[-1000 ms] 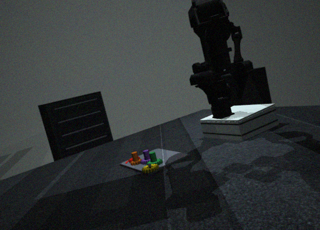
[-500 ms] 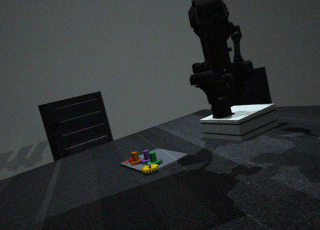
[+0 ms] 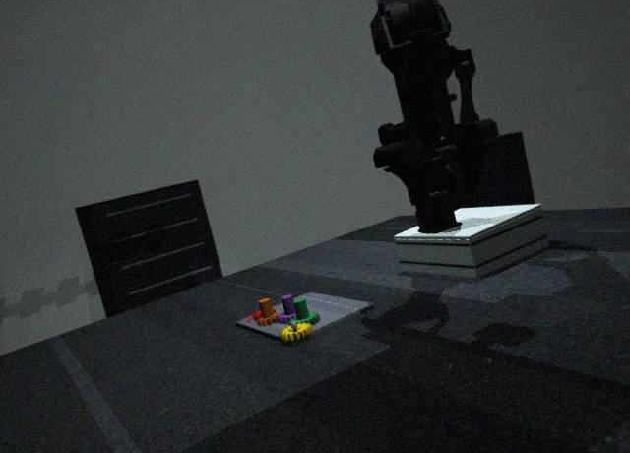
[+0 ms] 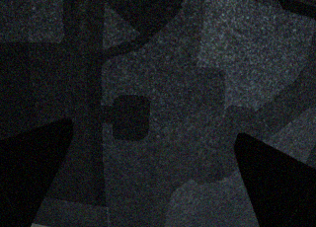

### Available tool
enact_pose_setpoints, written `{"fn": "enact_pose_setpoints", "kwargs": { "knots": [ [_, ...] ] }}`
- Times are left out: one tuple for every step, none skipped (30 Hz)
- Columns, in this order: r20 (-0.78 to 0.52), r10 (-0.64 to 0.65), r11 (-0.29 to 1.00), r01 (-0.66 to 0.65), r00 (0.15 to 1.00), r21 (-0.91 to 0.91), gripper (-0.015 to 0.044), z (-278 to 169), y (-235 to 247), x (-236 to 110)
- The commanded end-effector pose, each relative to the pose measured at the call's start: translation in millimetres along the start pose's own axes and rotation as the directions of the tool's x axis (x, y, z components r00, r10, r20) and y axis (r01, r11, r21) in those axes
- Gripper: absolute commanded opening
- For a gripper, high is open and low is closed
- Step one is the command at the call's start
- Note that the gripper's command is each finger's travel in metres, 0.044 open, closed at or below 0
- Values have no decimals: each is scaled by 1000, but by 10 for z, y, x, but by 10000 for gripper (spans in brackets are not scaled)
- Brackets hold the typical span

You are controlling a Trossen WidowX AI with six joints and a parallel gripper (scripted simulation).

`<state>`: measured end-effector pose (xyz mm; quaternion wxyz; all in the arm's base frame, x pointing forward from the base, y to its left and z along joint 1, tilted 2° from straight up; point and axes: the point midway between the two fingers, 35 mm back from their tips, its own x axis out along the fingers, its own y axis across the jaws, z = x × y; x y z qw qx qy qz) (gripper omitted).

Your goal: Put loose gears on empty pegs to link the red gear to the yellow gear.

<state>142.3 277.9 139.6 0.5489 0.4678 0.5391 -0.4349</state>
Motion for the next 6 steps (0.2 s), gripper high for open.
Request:
{"fn": "enact_pose_setpoints", "kwargs": {
  "knots": [
    [3, 4, 1000, -4, 1000, 5, 440, 6, 4, -6],
    [3, 4, 1000, -4, 1000, 5, 440, 6, 4, -6],
    [3, 4, 1000, -4, 1000, 5, 440, 6, 4, -6],
    [3, 4, 1000, -4, 1000, 5, 440, 6, 4, -6],
    [3, 4, 1000, -4, 1000, 5, 440, 6, 4, -6],
    [3, 4, 1000, -4, 1000, 5, 440, 6, 4, -6]
  ]
}}
